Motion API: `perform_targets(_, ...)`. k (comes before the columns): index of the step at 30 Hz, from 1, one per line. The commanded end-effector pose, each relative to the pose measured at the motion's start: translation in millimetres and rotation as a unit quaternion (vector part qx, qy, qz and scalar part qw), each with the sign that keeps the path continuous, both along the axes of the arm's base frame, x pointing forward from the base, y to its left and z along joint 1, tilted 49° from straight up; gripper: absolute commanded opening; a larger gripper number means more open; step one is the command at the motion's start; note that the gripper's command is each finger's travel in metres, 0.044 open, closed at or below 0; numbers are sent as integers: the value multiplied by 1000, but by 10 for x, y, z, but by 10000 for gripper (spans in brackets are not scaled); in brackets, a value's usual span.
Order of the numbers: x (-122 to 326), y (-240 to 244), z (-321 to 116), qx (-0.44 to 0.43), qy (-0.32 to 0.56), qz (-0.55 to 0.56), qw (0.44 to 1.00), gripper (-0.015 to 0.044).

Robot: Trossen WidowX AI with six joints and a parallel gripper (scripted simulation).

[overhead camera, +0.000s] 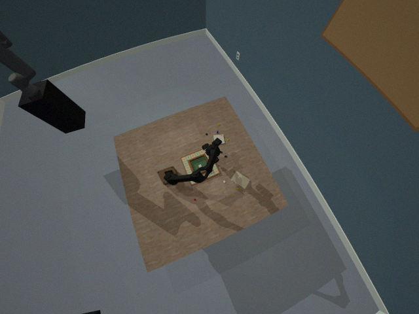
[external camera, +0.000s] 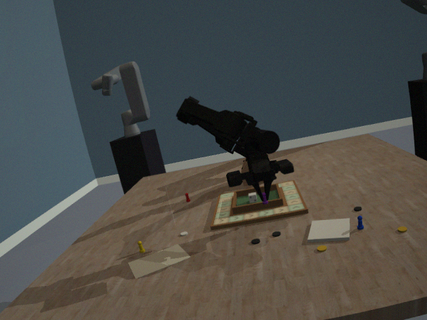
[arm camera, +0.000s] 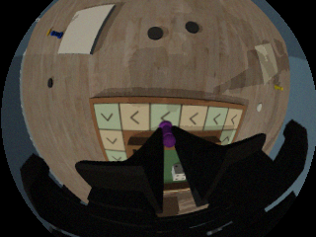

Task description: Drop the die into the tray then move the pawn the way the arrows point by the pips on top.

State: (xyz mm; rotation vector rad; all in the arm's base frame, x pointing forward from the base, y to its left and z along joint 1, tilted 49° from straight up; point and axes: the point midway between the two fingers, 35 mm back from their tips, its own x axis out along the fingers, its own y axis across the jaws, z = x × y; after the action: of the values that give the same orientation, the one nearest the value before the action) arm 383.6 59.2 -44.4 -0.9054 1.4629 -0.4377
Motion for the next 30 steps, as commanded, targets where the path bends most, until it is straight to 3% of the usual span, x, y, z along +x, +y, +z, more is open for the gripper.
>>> perform_targets(1,-6,248,180,5,-6,4,1000,0)
perform_targets(14,-161,704,622,3,-6,3,1000,0)
perform_targets(30,-569,694,-37,4,-5,3,1000,0)
